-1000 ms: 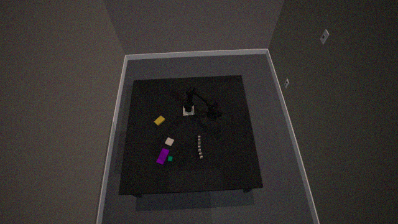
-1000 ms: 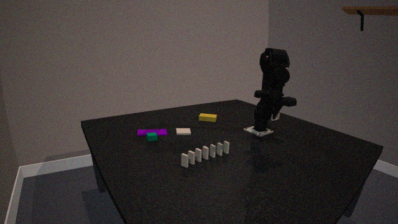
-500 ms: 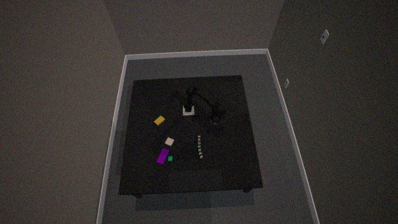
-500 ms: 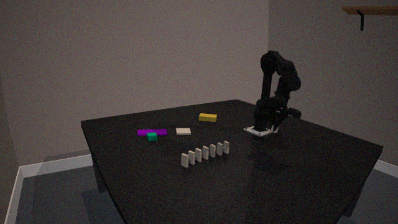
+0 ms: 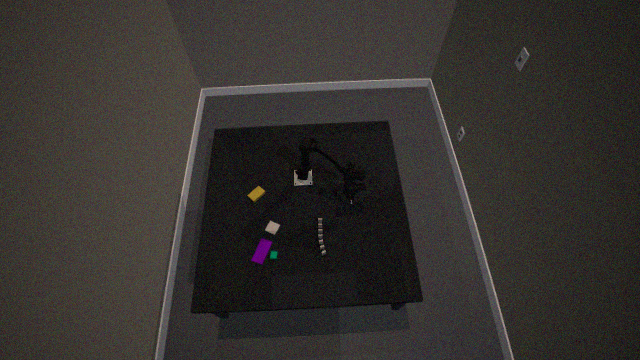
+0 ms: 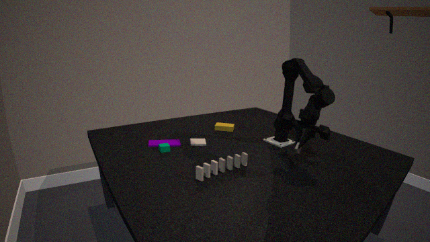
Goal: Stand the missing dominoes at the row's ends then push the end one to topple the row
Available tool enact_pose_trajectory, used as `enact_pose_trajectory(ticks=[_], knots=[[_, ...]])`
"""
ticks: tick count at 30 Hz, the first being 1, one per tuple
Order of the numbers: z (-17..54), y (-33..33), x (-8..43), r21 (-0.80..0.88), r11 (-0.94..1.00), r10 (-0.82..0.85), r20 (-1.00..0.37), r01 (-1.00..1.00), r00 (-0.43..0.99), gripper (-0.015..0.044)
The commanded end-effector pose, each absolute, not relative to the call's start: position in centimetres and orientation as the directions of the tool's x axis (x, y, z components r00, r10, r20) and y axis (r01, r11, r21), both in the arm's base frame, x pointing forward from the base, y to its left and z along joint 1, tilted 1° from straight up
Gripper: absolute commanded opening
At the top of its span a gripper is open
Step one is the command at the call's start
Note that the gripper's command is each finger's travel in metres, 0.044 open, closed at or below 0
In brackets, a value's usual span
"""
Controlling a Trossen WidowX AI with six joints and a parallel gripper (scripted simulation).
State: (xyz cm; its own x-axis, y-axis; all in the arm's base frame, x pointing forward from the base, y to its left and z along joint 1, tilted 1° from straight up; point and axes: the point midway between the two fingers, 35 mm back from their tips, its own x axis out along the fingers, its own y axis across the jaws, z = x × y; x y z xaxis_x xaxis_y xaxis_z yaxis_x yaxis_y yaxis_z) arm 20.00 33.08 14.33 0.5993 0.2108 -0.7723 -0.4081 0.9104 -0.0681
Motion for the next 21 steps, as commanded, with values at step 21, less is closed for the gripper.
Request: enact_pose_trajectory(ticks=[21], knots=[[14.5,33.9,18.0,-0.135,0.917,0.302,-0.383,-0.376,0.873,0.0029]])
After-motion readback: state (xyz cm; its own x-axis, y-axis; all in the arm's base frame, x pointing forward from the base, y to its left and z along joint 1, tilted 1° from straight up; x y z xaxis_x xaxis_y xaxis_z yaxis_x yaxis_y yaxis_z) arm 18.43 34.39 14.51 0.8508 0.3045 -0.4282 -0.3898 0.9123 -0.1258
